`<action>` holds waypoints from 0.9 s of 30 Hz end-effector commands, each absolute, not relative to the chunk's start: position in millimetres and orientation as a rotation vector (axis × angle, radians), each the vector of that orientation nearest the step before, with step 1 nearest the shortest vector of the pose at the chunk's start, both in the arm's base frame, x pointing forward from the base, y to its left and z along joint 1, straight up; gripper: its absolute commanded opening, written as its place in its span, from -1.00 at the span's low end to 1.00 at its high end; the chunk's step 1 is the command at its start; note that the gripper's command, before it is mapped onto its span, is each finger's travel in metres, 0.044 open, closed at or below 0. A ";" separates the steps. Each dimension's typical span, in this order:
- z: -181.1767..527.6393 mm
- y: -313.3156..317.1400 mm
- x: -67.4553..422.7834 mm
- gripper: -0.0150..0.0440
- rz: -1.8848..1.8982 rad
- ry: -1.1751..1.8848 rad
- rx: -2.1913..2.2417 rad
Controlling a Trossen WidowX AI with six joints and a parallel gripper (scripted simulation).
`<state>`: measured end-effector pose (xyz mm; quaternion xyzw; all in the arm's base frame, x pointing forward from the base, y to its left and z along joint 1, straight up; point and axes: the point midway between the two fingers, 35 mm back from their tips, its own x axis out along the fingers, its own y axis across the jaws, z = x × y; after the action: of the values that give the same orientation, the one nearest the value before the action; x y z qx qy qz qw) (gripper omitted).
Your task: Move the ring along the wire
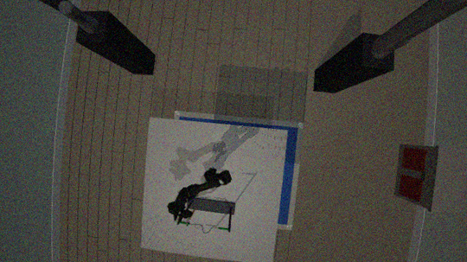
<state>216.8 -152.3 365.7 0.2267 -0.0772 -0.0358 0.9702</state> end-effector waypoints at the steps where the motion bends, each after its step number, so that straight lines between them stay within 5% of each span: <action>1: 320.3 -158.9 217.8 0.05 -0.082 -0.088 0.394; 18: 127.3 -127.8 194.7 0.05 -0.008 0.135 0.135; 27: 104.2 -112.2 189.5 0.05 0.016 0.150 0.079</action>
<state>188.9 -114.0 105.9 0.0477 0.0736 0.0062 0.9961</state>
